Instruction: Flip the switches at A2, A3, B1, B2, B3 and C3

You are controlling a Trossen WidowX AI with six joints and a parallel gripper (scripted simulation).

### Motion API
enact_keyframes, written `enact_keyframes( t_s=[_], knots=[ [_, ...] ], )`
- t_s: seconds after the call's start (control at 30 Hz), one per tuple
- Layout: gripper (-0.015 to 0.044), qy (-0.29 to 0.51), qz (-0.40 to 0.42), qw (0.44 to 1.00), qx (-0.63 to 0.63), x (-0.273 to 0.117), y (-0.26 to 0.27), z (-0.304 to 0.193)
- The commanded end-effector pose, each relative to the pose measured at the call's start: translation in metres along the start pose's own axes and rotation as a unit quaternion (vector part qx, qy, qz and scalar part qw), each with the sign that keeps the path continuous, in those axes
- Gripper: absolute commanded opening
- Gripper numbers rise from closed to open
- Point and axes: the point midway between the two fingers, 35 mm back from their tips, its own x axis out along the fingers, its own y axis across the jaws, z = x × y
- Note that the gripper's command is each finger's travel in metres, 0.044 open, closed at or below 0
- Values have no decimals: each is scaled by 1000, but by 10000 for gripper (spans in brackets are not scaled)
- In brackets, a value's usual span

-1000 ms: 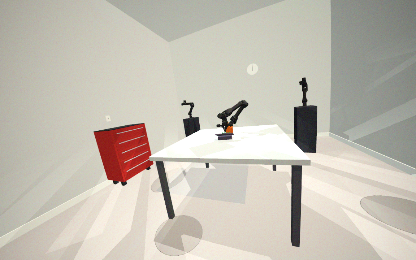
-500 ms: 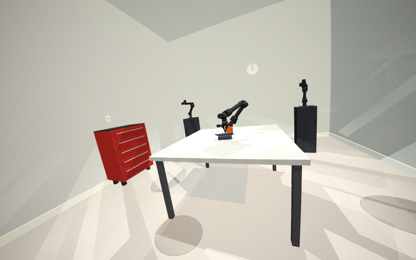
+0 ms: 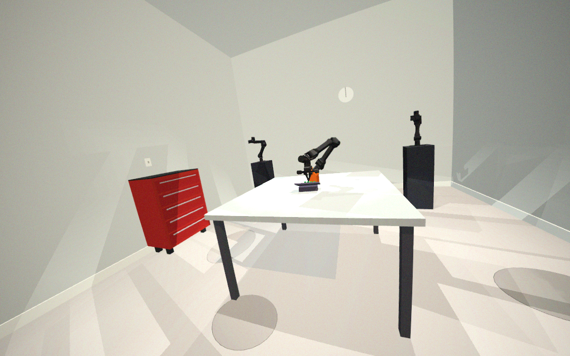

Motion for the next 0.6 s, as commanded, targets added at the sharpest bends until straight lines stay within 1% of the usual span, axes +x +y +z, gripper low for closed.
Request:
enact_keyframes(
  t_s=[0.0,0.57],
  knots=[
    [0,-1,2,1000,3,1,0,0],
    [0,-1,2,1000,3,3,0,0]
  ],
)
